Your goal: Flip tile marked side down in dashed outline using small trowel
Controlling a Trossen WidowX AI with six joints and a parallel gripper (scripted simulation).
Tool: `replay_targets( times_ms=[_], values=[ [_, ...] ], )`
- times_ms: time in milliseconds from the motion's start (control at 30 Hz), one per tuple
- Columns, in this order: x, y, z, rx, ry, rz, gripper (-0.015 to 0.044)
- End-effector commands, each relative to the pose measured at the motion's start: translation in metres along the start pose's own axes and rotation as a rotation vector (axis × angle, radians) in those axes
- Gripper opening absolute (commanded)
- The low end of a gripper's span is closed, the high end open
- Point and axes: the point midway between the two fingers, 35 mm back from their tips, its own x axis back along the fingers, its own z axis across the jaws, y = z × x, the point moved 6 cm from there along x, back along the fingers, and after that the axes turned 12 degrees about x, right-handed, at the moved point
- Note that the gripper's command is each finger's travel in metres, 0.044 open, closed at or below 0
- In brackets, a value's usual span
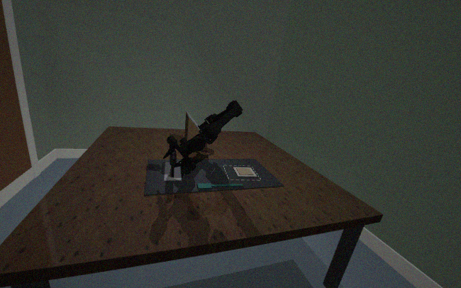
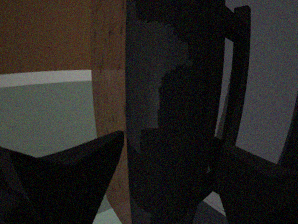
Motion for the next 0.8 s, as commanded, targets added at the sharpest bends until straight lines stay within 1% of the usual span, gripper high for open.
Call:
replay_targets(
  times_ms=[0,133,500,633,667,767],
  values=[
    [0.000,0.000,0.001,-0.008,0.005,0.001,0.0300],
    [0.004,0.000,0.001,-0.007,0.005,0.001,0.0300],
    [0.057,0.000,0.000,0.000,0.000,0.000,0.0300],
    [0.062,0.001,0.002,0.000,0.000,0.000,0.0300],
    [0.069,0.006,0.007,0.000,0.000,0.000,0.0300],
    [0.105,0.038,0.032,0.002,0.003,0.001,0.0300]
  ],
)
